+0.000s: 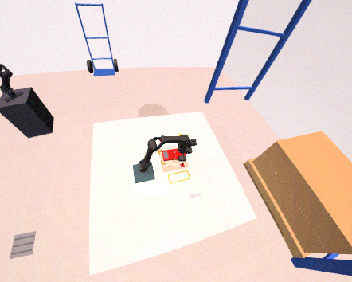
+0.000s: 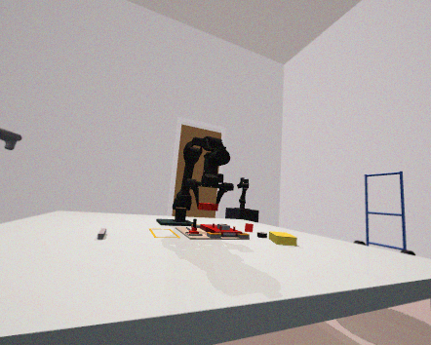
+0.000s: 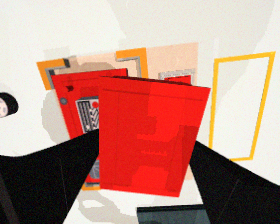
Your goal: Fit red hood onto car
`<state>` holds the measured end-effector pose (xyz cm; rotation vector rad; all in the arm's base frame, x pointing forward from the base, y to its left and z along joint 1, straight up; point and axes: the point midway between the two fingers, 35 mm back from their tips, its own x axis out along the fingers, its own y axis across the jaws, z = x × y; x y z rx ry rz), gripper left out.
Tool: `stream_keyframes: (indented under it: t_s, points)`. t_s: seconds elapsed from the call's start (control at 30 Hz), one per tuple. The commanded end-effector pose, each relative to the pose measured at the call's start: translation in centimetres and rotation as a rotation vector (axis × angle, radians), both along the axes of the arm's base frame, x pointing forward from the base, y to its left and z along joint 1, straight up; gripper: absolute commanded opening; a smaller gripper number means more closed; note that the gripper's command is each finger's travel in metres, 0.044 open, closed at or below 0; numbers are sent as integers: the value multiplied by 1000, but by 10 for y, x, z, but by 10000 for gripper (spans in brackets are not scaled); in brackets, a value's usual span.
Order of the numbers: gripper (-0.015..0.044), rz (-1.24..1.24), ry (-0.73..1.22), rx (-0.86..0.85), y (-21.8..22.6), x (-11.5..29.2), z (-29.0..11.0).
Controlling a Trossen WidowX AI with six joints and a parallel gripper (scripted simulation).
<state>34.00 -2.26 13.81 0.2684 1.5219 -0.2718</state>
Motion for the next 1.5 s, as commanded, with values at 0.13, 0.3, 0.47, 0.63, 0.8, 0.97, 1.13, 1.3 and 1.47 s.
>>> stream_keyframes:
  t_s: [0.13, 0.3, 0.47, 0.63, 0.8, 0.97, 1.13, 1.3, 1.47]
  points:
    - [0, 91, -3, 0, 37, 7, 2]
    - [0, 154, -3, 1, 63, 9, 2]
    - [0, 186, -2, 2, 75, 9, 2]
    - [0, 186, -2, 2, 73, 10, -7]
    - [0, 186, -2, 2, 74, 11, -27]
    - [0, 186, -2, 2, 76, 11, -47]
    - [0, 186, -2, 2, 76, 11, -48]
    - [0, 186, -2, 2, 76, 11, -48]
    - [0, 186, -2, 2, 76, 11, -49]
